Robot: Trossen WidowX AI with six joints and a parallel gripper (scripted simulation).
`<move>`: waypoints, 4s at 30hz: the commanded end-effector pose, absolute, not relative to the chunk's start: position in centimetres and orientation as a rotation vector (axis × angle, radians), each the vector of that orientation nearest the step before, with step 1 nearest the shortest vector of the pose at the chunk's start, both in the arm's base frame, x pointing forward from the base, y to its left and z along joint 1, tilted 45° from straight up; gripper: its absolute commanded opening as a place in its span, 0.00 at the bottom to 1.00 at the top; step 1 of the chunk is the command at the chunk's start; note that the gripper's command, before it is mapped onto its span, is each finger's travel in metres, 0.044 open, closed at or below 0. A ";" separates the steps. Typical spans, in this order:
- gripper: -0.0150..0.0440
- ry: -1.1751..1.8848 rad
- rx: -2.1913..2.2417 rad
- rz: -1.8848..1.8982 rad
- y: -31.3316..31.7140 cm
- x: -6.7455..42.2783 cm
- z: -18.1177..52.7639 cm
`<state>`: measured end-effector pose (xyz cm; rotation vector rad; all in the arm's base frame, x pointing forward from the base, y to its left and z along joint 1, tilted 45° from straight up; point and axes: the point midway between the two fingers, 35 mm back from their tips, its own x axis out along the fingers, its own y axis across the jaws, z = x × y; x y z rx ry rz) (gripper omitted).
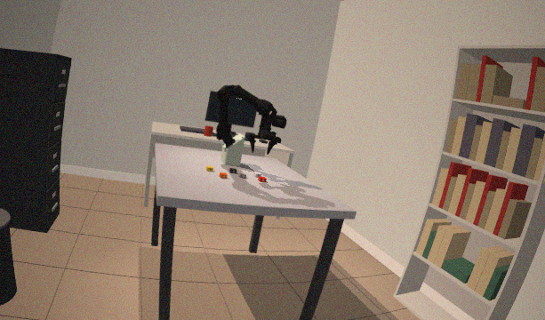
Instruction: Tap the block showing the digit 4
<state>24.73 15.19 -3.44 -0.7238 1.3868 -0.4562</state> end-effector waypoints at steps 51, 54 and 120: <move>0.93 1.392 -0.712 -0.449 9.6 36.2 4.4; 0.93 1.389 -0.717 -0.457 5.4 36.6 8.3; 0.29 1.386 -0.728 -0.474 -5.5 37.7 4.2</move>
